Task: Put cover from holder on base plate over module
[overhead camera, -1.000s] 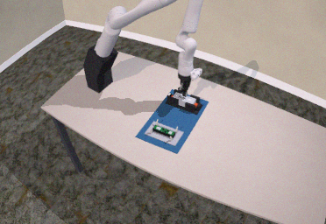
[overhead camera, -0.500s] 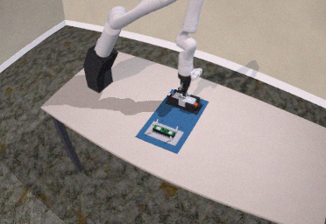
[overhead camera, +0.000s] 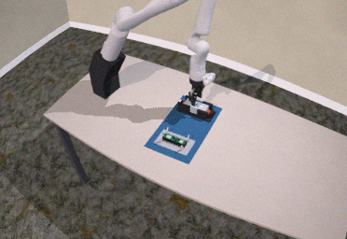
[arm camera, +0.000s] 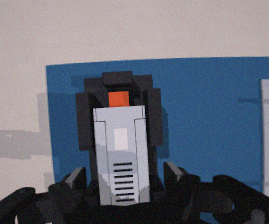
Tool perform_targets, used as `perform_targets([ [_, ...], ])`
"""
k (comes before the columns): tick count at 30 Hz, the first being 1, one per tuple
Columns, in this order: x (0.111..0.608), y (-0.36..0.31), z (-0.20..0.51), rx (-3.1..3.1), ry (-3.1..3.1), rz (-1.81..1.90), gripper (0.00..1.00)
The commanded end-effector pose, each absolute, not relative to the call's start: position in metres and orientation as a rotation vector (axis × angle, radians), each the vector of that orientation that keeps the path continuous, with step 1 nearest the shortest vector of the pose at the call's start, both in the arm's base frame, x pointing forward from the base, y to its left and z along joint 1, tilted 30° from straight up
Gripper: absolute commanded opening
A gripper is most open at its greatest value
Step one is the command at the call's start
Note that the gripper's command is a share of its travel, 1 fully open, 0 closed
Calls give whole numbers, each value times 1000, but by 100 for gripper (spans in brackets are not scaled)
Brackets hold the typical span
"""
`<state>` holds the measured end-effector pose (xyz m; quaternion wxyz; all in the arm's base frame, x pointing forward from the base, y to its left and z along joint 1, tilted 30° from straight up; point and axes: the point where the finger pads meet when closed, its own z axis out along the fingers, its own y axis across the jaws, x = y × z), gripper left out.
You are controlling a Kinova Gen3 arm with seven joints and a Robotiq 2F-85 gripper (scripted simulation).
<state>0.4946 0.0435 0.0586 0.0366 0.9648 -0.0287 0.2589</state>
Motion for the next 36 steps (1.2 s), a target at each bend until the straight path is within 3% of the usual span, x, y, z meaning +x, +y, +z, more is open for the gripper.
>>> perform_targets([
  [1, 495, 44, 59, 2963, -88, 796, 100],
  [20, 495, 44, 59, 2963, -88, 796, 100],
  [36, 517, 42, 15, 2961, -74, 791, 100],
])
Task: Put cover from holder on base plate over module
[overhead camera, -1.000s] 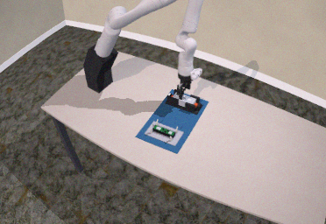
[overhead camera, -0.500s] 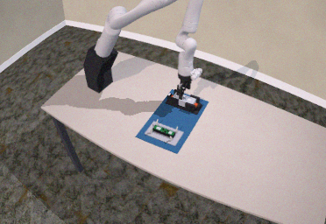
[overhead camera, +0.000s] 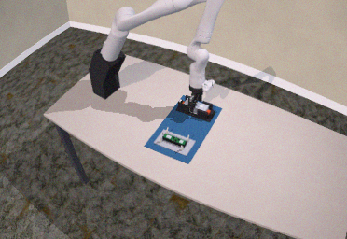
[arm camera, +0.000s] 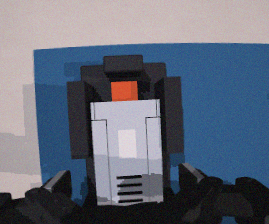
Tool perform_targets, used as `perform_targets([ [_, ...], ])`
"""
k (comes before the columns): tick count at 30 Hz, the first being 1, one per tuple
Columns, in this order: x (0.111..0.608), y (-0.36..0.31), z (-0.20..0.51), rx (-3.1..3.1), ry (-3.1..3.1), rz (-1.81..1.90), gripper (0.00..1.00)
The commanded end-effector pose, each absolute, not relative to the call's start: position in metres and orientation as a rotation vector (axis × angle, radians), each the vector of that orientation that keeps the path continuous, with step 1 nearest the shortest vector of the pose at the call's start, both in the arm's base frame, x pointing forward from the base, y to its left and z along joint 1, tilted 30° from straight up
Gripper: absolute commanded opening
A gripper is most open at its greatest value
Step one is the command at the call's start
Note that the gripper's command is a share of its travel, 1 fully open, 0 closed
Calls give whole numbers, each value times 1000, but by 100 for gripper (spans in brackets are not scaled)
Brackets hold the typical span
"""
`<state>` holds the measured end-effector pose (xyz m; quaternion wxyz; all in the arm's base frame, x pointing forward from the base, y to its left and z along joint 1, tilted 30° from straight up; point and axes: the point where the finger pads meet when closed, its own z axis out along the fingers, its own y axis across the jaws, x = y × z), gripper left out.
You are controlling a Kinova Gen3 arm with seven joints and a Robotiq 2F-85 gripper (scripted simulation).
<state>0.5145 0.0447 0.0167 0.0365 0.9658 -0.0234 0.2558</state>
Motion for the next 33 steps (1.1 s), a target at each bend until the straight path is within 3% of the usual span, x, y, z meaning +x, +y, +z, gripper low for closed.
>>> perform_targets([
  [1, 517, 42, 15, 2961, -74, 791, 100],
  [33, 522, 40, 11, 2961, -74, 791, 100],
])
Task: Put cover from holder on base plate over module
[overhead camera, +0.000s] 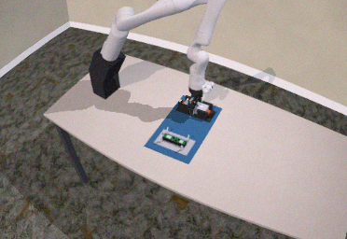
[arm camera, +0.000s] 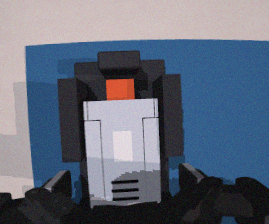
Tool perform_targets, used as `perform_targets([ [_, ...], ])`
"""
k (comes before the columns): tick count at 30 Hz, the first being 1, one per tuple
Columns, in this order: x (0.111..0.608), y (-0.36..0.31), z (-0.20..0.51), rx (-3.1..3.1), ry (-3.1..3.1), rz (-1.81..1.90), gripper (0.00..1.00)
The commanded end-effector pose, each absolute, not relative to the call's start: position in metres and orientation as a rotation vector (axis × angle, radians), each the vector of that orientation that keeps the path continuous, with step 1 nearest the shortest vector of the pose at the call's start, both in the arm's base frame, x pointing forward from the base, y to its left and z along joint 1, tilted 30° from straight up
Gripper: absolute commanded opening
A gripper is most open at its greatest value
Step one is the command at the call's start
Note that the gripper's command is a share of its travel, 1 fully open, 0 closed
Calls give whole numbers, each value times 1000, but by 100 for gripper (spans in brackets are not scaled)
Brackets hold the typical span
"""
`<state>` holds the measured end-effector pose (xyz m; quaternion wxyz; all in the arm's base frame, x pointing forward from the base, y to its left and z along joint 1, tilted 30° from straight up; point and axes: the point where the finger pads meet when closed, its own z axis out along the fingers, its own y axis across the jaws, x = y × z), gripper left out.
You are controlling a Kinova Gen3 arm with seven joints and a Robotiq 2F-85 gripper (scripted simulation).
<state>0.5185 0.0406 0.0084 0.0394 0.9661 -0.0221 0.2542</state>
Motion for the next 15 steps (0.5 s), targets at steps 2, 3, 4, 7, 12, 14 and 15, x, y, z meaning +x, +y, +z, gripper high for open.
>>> perform_targets([
  [2, 522, 40, 11, 2961, -74, 791, 100],
  [3, 519, 41, 9, 2961, -69, 782, 100],
  [4, 519, 41, 10, 2961, -69, 783, 100],
  [7, 520, 40, 11, 2961, -71, 786, 100],
  [12, 522, 40, 12, 2961, -74, 791, 100],
  [14, 522, 40, 12, 2961, -74, 791, 100],
  [15, 522, 40, 12, 2961, -74, 791, 100],
])
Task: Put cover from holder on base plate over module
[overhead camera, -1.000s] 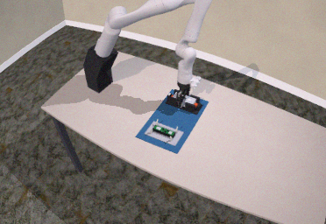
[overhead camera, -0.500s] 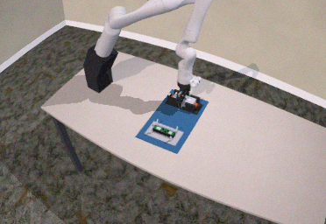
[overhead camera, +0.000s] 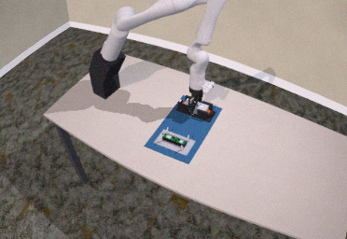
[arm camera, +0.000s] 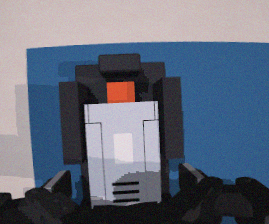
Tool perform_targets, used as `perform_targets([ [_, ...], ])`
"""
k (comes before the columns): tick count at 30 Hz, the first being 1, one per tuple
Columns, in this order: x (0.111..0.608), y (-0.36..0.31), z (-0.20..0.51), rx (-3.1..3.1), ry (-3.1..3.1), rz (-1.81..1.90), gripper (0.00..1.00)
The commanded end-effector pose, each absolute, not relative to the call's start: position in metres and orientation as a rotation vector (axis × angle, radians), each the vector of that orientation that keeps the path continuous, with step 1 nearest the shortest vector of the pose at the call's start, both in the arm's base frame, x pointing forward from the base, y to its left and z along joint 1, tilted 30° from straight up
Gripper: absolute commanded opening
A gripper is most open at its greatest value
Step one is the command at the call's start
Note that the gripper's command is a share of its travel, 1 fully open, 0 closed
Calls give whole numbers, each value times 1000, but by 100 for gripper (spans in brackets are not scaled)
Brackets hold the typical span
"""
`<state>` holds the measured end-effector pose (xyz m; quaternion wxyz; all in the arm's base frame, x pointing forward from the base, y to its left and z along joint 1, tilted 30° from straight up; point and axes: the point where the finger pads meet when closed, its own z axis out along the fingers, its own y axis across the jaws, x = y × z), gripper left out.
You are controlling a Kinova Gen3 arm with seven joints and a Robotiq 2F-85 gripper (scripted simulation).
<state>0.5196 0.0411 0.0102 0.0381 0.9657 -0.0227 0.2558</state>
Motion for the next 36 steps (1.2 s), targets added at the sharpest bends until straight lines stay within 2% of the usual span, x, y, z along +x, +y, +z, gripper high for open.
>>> perform_targets([
  [1, 522, 40, 12, 2961, -74, 791, 100],
  [4, 522, 40, 12, 2961, -74, 791, 100],
  [5, 520, 41, 11, 2963, -70, 787, 70],
  [36, 520, 41, 11, 2963, -70, 787, 70],
])
